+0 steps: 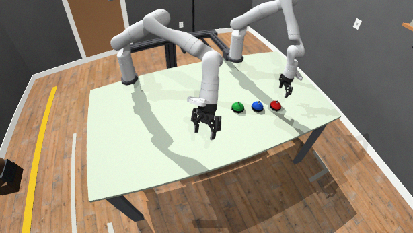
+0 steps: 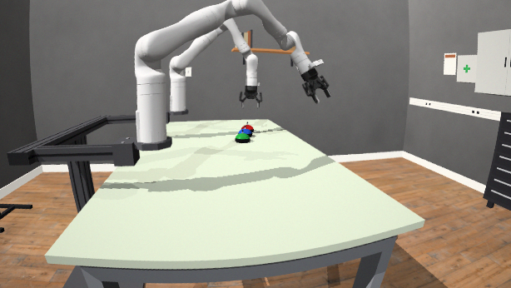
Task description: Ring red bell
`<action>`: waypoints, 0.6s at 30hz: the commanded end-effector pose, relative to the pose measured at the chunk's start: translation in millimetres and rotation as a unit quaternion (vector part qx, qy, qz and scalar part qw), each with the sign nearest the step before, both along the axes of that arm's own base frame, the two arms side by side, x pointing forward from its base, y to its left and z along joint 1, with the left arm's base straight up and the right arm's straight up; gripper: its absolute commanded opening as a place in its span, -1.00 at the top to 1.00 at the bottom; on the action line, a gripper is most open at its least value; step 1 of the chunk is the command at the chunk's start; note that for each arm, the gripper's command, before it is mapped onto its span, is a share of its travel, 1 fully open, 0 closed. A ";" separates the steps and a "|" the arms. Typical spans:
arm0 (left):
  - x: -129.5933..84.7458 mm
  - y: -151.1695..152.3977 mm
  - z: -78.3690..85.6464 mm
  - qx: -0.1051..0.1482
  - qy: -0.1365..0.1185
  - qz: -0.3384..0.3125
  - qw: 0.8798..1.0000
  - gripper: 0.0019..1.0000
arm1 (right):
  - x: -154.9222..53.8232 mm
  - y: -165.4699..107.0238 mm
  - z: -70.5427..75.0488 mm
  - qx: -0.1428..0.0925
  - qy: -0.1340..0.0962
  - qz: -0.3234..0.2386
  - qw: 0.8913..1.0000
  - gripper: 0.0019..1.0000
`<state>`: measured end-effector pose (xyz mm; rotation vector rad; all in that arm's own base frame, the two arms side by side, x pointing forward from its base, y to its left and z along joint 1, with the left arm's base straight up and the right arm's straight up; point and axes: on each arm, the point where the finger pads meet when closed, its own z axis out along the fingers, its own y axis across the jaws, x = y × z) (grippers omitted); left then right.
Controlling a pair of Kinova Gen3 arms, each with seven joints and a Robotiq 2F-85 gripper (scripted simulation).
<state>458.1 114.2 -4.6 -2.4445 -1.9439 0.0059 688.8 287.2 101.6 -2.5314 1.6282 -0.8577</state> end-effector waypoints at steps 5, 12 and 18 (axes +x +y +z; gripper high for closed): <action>-17.9 -3.4 -5.2 -0.006 -0.008 -0.026 1.000 -1.00 | 17.7 -93.2 8.9 0.028 0.000 -0.102 0.994 -1.00; -18.4 -3.5 -5.3 -0.006 -0.008 -0.026 1.000 -1.00 | 20.5 -188.8 15.8 0.054 0.000 -0.208 0.977 -1.00; -18.4 -3.5 -5.3 -0.006 -0.008 -0.026 1.000 -1.00 | 15.6 -245.8 20.0 0.069 -0.002 -0.272 0.960 -1.00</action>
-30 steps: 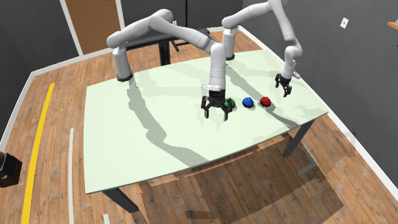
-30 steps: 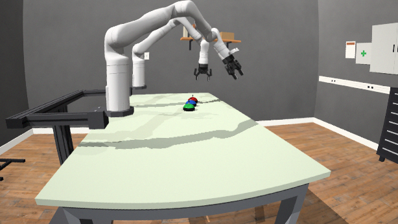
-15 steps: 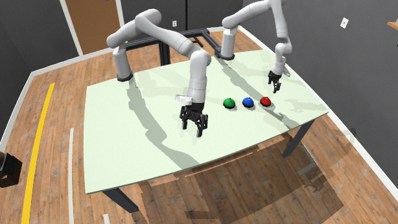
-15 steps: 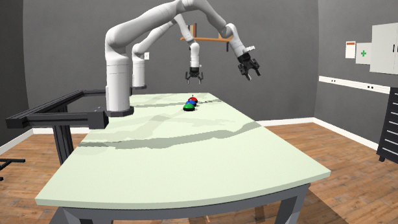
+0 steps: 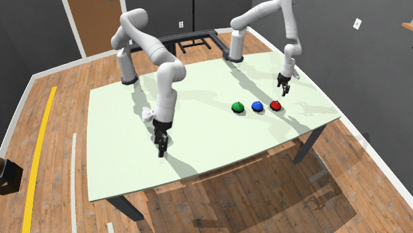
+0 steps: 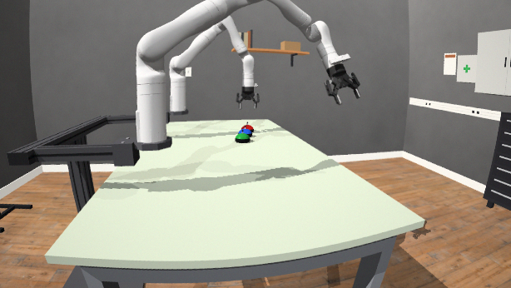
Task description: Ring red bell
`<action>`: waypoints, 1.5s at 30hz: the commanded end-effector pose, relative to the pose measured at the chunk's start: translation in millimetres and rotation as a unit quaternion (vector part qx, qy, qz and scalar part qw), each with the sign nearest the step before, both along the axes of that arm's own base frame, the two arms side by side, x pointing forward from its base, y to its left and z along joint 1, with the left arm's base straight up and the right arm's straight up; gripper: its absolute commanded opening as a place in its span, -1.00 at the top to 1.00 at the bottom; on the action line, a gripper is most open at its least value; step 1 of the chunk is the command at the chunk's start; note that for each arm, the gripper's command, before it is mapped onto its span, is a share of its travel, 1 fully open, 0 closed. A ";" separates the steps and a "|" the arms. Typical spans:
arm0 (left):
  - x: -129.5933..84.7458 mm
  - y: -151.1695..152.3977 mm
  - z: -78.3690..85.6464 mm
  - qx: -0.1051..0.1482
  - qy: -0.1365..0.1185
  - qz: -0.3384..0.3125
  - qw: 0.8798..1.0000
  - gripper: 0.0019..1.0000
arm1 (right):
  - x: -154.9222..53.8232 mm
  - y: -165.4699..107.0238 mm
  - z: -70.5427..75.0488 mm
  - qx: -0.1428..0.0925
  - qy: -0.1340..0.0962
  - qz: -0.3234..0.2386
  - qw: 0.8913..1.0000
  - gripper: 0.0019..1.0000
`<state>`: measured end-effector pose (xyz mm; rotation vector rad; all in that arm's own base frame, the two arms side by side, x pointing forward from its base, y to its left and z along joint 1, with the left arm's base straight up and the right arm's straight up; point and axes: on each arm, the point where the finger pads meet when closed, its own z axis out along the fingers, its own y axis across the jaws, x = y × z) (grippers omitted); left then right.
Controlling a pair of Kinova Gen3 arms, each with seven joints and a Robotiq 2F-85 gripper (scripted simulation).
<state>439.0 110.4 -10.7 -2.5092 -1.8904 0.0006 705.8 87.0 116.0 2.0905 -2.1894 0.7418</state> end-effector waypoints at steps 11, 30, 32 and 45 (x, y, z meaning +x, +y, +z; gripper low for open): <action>0.7 0.3 0.8 0.000 -0.001 0.000 1.000 -1.00 | -37.7 -191.1 16.7 0.053 -0.014 -0.231 0.972 -1.00; 0.7 0.3 0.8 0.000 -0.001 0.000 1.000 -1.00 | -127.8 -352.9 31.0 0.096 -0.035 -0.450 0.887 -1.00; 0.7 0.3 0.8 0.000 -0.001 0.000 1.000 -1.00 | -136.8 -364.2 32.1 0.099 -0.037 -0.467 0.878 -1.00; 0.7 0.3 0.8 0.000 -0.001 0.000 1.000 -1.00 | -173.1 -404.6 36.3 0.110 -0.046 -0.530 0.839 -1.00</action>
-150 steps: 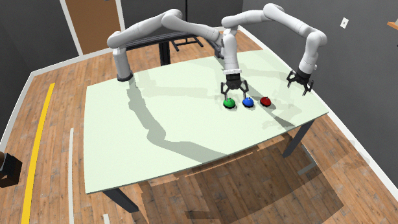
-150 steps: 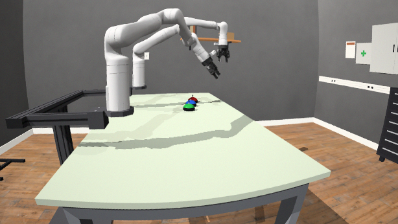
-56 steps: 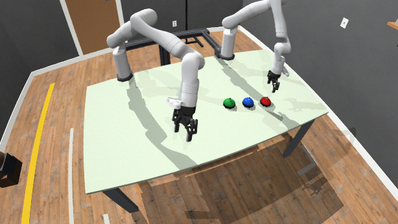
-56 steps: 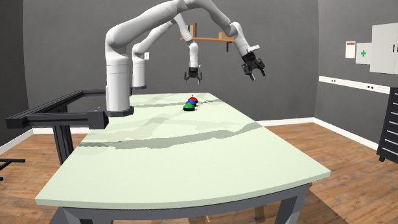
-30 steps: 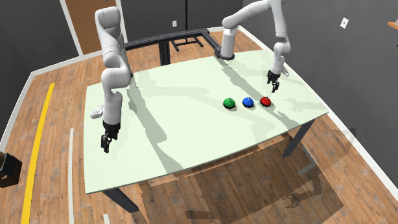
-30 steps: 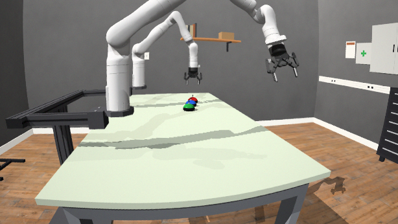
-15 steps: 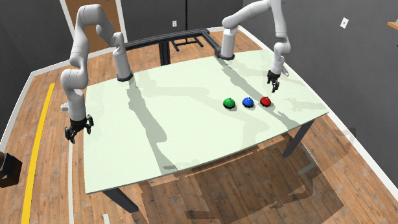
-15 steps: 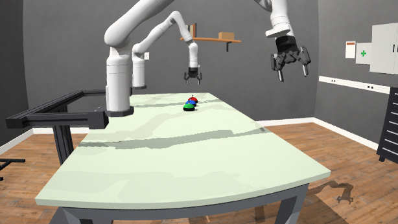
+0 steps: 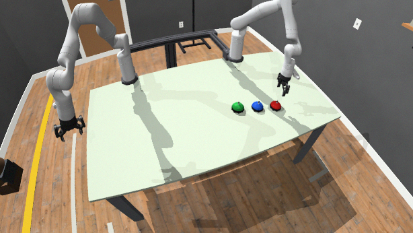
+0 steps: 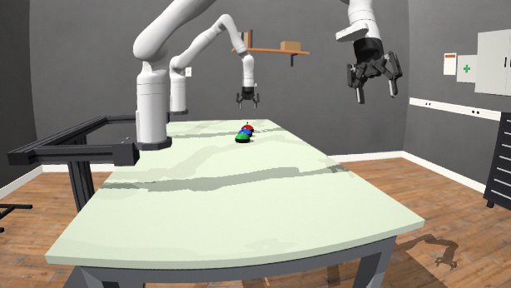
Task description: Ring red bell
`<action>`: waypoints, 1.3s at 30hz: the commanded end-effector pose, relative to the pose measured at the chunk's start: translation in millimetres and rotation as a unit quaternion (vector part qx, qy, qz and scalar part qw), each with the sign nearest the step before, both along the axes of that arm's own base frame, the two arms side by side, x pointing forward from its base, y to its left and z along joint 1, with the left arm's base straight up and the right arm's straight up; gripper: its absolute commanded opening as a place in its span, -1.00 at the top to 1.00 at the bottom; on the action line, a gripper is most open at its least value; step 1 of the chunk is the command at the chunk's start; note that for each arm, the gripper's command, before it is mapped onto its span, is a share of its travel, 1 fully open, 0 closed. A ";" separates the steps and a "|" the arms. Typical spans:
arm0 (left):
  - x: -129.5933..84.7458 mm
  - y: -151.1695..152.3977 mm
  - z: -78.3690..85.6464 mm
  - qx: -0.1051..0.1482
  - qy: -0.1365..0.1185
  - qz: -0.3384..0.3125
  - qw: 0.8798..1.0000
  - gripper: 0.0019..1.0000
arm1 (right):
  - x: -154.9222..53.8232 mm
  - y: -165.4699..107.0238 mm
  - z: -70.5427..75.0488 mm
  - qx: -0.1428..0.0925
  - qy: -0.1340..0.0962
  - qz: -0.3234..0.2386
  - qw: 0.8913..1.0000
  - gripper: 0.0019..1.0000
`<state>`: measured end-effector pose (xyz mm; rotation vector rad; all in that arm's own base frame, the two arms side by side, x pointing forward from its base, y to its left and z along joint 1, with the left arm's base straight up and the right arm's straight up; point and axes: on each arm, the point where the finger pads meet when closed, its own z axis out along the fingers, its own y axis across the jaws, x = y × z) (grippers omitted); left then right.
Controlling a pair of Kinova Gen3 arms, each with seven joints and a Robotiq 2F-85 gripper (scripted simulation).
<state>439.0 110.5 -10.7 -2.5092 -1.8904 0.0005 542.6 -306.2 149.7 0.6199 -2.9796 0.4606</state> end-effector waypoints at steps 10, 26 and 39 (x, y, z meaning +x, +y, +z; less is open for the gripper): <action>0.7 0.3 0.8 0.000 -0.001 0.000 1.000 -1.00 | -42.2 -41.7 6.1 0.012 -0.011 -0.082 0.996 -1.00; 0.7 0.3 0.8 0.000 -0.001 0.000 1.000 -1.00 | -99.9 -85.7 11.9 0.026 -0.023 -0.186 0.982 -1.00; 0.7 0.3 0.8 0.000 -0.001 0.000 1.000 -1.00 | -150.7 -115.6 16.6 0.037 -0.034 -0.271 0.961 -1.00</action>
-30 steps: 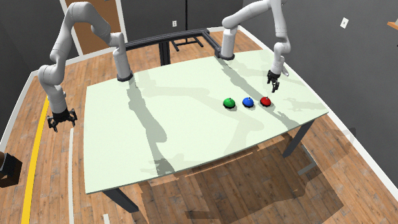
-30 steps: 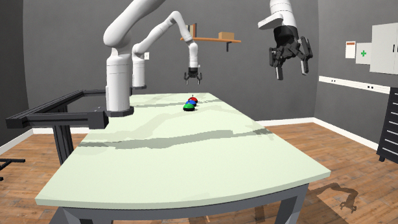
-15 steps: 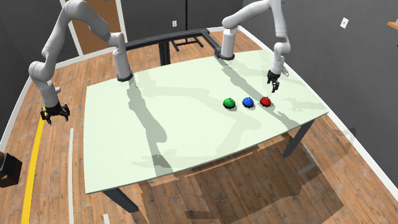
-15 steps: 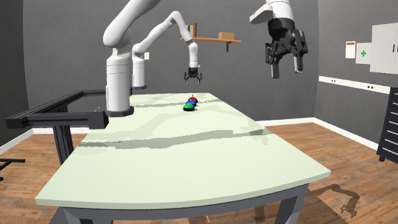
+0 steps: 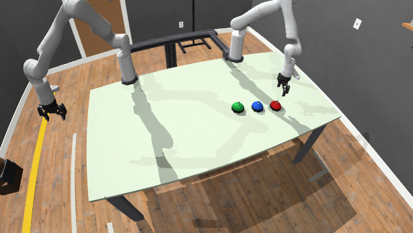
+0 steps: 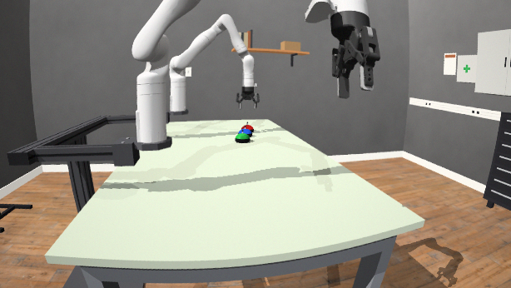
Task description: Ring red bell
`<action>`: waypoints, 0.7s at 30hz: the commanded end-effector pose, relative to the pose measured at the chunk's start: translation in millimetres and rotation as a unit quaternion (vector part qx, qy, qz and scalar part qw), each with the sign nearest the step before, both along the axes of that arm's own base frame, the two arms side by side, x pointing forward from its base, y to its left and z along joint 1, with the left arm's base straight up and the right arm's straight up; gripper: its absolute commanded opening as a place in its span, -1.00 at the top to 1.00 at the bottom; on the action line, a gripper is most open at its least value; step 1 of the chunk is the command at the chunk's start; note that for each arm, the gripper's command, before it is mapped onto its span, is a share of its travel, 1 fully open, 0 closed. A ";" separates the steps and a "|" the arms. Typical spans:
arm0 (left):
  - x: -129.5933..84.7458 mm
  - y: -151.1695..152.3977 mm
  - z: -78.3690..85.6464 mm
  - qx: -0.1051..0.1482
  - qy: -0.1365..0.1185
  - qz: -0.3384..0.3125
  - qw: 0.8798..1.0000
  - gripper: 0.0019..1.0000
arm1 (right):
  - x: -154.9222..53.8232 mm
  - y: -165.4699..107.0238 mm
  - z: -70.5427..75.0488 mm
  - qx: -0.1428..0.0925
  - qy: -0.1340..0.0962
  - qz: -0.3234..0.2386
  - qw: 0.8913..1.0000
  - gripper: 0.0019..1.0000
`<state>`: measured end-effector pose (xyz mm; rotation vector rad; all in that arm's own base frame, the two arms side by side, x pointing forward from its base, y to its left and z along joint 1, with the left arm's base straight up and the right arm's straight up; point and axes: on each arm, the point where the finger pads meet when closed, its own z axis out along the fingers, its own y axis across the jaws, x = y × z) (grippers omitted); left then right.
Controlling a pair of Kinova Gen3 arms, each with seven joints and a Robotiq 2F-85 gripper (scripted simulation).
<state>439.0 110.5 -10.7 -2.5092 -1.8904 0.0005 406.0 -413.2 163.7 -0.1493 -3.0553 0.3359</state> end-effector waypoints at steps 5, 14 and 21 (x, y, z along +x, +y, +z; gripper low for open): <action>0.7 0.3 0.8 0.000 -0.001 0.000 1.000 -1.00 | -34.6 -18.6 4.5 0.006 -0.008 -0.059 0.998 -1.00; 0.7 0.3 0.8 0.000 -0.001 0.000 1.000 -1.00 | -69.4 -33.3 7.6 0.013 -0.016 -0.118 0.993 -1.00; 0.7 0.3 0.8 0.000 -0.001 0.000 1.000 -1.00 | -101.7 -44.4 10.3 0.018 -0.023 -0.171 0.985 -1.00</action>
